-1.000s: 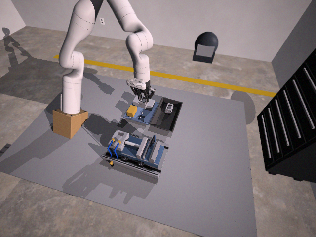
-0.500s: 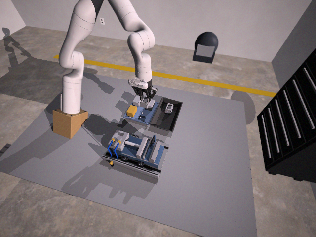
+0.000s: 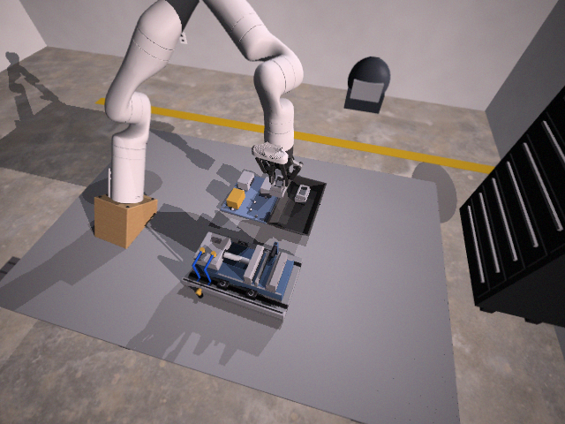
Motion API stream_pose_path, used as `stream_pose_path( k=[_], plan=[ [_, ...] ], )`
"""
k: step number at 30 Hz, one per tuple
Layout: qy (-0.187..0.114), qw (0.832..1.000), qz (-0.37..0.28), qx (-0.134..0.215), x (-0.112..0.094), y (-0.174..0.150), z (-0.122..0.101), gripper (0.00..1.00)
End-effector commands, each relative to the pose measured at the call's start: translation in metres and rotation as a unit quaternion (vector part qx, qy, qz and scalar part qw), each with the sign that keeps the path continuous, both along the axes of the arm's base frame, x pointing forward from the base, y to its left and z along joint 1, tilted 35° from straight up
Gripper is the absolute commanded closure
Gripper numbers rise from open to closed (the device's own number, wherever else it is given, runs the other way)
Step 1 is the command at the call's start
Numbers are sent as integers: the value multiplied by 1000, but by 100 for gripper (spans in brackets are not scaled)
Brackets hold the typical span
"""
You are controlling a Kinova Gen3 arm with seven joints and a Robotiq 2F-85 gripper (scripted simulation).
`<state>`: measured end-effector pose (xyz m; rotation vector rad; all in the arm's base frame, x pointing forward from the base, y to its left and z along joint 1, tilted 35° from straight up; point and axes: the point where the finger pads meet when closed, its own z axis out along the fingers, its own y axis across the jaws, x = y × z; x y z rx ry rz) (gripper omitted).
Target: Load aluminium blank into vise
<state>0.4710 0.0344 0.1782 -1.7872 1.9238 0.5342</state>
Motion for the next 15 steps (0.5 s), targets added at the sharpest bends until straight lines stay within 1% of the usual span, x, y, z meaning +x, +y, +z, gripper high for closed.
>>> stream_pose_path(
  k=[1,6,8,11,15],
  plan=[
    [2,1000,3,2,18,0,-5,100],
    [3,1000,2,0,40,-3,-7,100],
    [3,1000,2,0,40,-3,-7,100],
    [3,1000,2,-1,48,-4,-8,100],
    [4,1000,2,-2,54,-5,-9,100]
  ],
)
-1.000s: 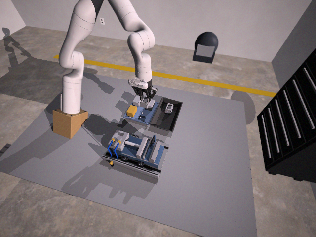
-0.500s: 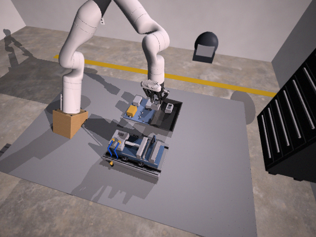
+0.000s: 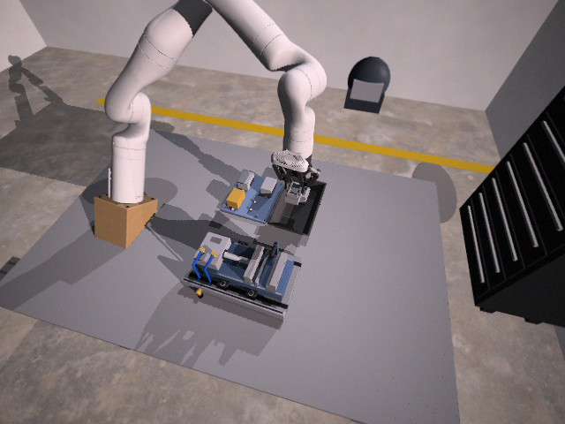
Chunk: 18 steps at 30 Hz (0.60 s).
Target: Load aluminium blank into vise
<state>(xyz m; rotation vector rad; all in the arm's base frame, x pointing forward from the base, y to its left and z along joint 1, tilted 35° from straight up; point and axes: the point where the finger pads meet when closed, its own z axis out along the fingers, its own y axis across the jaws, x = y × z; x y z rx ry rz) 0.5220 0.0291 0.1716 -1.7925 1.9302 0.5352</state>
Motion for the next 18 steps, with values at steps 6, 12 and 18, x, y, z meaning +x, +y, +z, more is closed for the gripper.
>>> stream_pose_path(
  k=[6,12,18],
  plan=[
    [1,1000,1,1,4,1,-3,100],
    [1,1000,1,1,4,1,-3,100],
    [1,1000,1,1,4,1,-3,100]
  ],
)
